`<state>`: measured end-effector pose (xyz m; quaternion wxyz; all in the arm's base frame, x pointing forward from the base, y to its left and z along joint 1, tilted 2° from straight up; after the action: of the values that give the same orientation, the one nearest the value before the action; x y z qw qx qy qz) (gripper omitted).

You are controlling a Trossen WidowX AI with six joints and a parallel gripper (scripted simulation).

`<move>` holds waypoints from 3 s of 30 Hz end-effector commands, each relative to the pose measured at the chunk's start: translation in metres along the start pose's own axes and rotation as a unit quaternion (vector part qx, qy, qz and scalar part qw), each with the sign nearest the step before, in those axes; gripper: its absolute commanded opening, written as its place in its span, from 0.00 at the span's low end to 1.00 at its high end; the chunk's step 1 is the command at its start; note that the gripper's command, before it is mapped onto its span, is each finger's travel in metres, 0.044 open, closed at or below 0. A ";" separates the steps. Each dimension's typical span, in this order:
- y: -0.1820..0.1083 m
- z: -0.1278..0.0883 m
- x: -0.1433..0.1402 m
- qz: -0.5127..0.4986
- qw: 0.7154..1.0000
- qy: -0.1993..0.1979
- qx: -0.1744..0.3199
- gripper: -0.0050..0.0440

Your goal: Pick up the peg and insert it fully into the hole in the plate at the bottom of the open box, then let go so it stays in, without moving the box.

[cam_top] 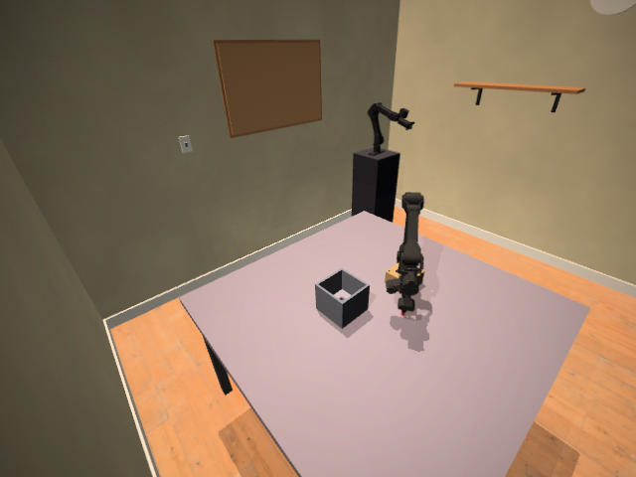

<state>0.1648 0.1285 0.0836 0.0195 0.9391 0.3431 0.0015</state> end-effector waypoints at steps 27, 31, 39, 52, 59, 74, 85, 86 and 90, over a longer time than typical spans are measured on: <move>0.000 -0.002 0.000 -0.001 1.000 0.000 0.002 0.10; 0.000 -0.012 0.003 -0.001 1.000 0.000 0.002 0.10; 0.000 -0.038 0.006 -0.001 1.000 0.000 0.002 0.10; 0.000 -0.073 0.008 -0.001 1.000 0.000 0.002 0.10; 0.003 -0.072 0.009 -0.003 1.000 -0.004 0.000 0.10; 0.040 -0.096 0.018 -0.002 1.000 -0.004 0.001 0.10; 0.066 -0.112 0.019 -0.002 1.000 -0.003 0.001 0.10; 0.068 -0.113 0.019 -0.002 1.000 -0.003 0.002 0.10; 0.080 -0.120 0.018 -0.002 1.000 -0.002 0.002 0.10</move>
<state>0.2225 0.0885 0.2024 0.0195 0.9383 0.3454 0.0005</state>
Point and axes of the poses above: the point midway between the two fingers, 35 mm back from their tips, its own z axis out along the fingers, its own x axis across the jaws, y = z × x, the point moved 8 cm from there along -z, back along the fingers, and after that the axes turned 3 degrees about -z, right-handed, at the moved point
